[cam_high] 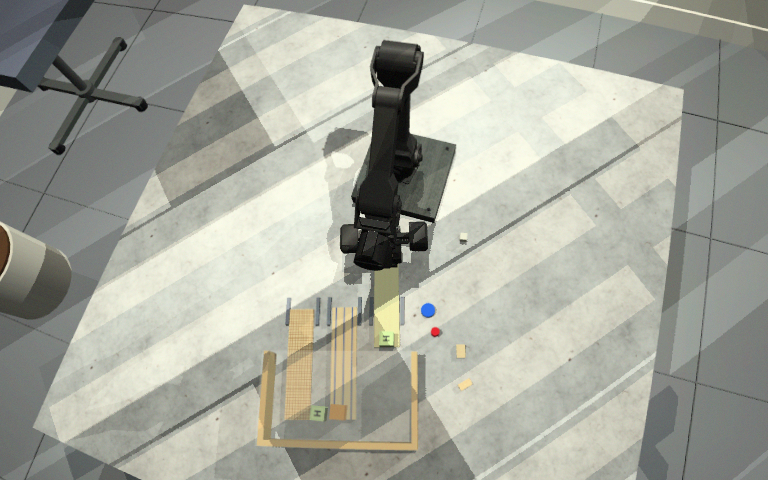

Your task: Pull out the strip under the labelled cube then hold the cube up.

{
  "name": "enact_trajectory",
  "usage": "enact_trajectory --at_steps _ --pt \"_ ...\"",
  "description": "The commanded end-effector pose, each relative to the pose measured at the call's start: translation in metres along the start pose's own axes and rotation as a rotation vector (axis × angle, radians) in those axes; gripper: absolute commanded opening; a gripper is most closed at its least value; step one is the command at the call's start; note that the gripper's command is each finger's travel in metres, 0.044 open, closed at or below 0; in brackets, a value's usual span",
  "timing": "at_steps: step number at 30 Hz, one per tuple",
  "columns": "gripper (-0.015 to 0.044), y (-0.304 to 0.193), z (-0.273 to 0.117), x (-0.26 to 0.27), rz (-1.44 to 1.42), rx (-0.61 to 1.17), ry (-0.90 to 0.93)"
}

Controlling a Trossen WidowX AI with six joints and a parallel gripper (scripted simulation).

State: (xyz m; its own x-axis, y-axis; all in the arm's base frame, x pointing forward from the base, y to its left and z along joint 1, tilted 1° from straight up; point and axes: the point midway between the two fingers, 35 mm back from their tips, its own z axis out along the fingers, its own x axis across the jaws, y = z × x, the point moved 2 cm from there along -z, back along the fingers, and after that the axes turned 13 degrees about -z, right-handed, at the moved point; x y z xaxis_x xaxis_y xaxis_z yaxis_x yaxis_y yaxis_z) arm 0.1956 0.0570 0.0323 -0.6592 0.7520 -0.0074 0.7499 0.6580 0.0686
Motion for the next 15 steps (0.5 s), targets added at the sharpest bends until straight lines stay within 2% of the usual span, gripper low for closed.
enact_trajectory --at_steps 1,15 --pt "0.0 -0.0155 0.0062 0.0056 -0.006 0.04 0.016" --pt "0.0 -0.0224 0.0059 0.0073 -0.006 0.041 0.016"
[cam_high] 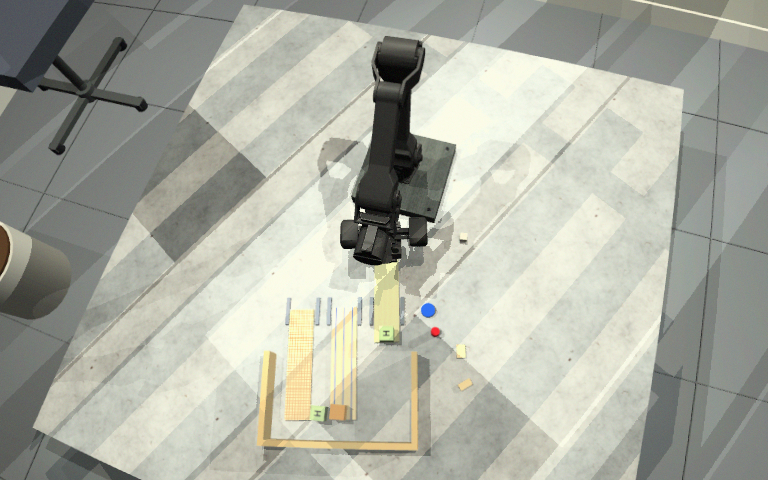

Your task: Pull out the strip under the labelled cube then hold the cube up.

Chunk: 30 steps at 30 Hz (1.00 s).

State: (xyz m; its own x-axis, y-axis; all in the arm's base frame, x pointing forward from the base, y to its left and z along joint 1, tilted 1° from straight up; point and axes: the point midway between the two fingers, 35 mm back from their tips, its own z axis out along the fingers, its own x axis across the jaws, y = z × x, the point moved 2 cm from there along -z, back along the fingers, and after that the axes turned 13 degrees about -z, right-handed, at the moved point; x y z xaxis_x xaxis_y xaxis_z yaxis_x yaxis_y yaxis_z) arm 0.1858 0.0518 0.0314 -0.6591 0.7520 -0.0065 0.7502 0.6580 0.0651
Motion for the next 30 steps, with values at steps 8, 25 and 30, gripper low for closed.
enact_trajectory --at_steps 8,25,30 --pt "0.0 -0.012 0.006 0.005 -0.006 0.037 0.015" --pt "0.0 -0.012 0.006 0.005 -0.006 0.037 0.015" --pt "0.0 0.001 -0.009 -0.001 -0.001 0.008 0.003"
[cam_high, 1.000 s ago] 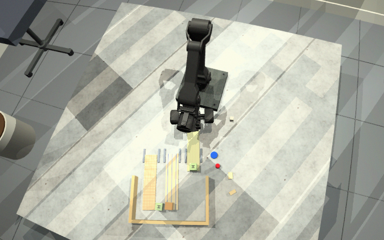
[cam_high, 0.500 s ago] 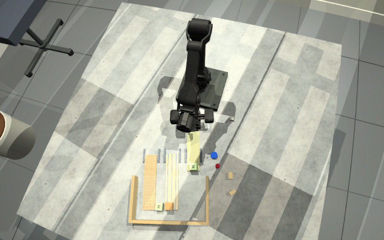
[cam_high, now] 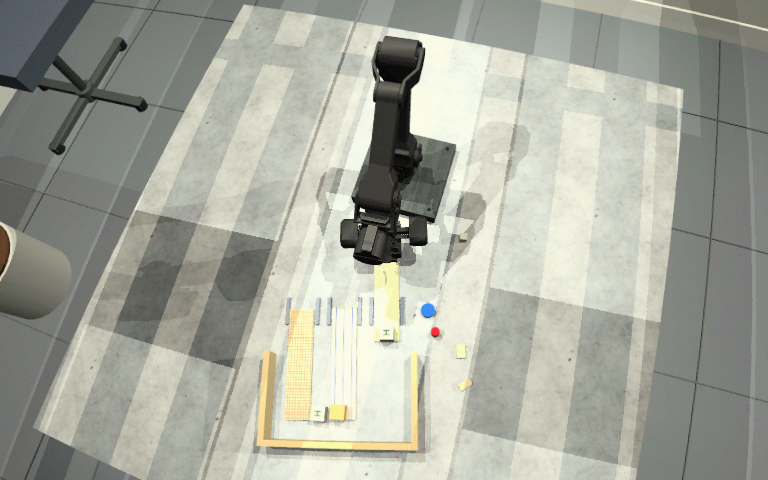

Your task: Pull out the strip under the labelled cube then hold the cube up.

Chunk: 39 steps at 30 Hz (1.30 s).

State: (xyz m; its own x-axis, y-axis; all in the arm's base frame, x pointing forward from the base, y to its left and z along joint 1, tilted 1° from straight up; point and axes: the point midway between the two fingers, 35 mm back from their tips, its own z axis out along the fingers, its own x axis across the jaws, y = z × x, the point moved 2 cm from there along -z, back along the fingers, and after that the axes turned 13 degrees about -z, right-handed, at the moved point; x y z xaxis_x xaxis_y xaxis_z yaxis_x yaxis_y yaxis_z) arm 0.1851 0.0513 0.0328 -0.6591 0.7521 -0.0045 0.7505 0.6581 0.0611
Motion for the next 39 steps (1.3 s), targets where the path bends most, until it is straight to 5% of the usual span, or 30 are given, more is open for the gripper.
enact_trajectory --at_steps 1,8,25,39 --pt "0.0 0.003 -0.019 -0.001 -0.003 0.014 0.005" --pt "0.0 0.003 -0.041 -0.001 -0.006 0.032 0.012" --pt "0.044 0.07 -0.045 -0.014 0.023 0.028 0.011" --pt "0.044 0.122 -0.053 -0.026 0.023 0.024 0.011"
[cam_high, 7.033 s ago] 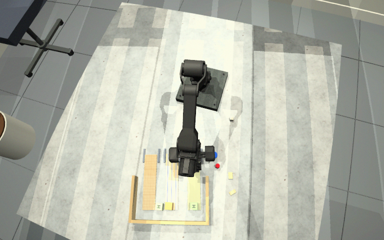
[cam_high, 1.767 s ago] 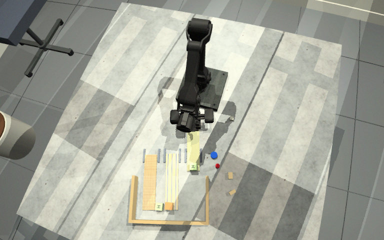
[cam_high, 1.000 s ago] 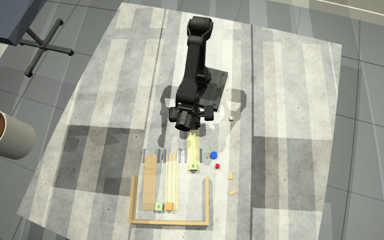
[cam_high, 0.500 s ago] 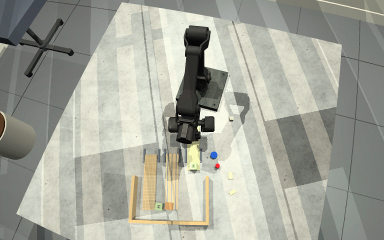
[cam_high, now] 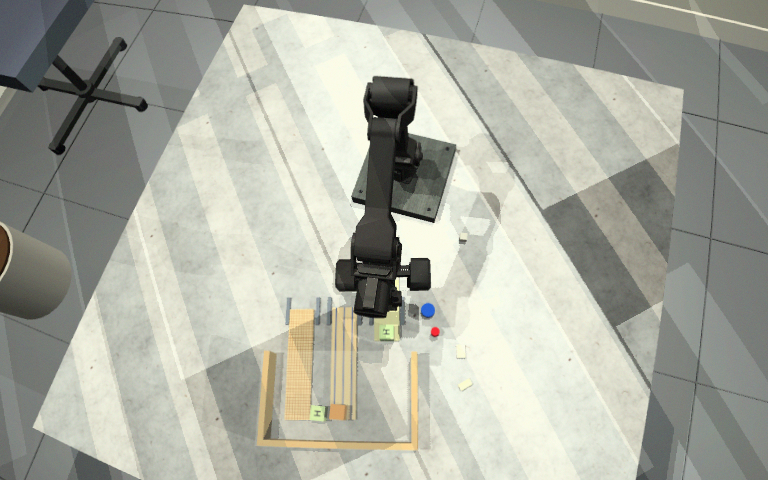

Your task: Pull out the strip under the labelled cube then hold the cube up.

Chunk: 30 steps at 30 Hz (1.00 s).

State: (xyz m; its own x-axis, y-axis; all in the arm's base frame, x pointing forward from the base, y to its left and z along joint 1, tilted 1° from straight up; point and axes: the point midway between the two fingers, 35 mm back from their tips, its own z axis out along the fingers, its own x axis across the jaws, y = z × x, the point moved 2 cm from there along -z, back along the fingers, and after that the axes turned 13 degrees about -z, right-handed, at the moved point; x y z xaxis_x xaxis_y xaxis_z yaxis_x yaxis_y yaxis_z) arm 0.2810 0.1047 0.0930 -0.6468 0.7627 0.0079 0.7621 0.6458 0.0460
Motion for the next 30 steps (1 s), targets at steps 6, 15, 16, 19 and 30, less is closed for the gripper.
enact_trajectory --at_steps 6,15,16,19,30 --pt "0.044 0.034 -0.003 -0.008 0.006 0.007 -0.001" --pt "0.044 0.068 -0.007 -0.016 0.006 0.005 -0.002" --pt "0.044 0.072 -0.007 -0.017 0.006 0.004 -0.002" --pt "0.044 0.083 -0.007 -0.02 0.006 0.003 -0.002" --pt "0.025 0.092 0.005 -0.023 0.006 0.003 -0.002"
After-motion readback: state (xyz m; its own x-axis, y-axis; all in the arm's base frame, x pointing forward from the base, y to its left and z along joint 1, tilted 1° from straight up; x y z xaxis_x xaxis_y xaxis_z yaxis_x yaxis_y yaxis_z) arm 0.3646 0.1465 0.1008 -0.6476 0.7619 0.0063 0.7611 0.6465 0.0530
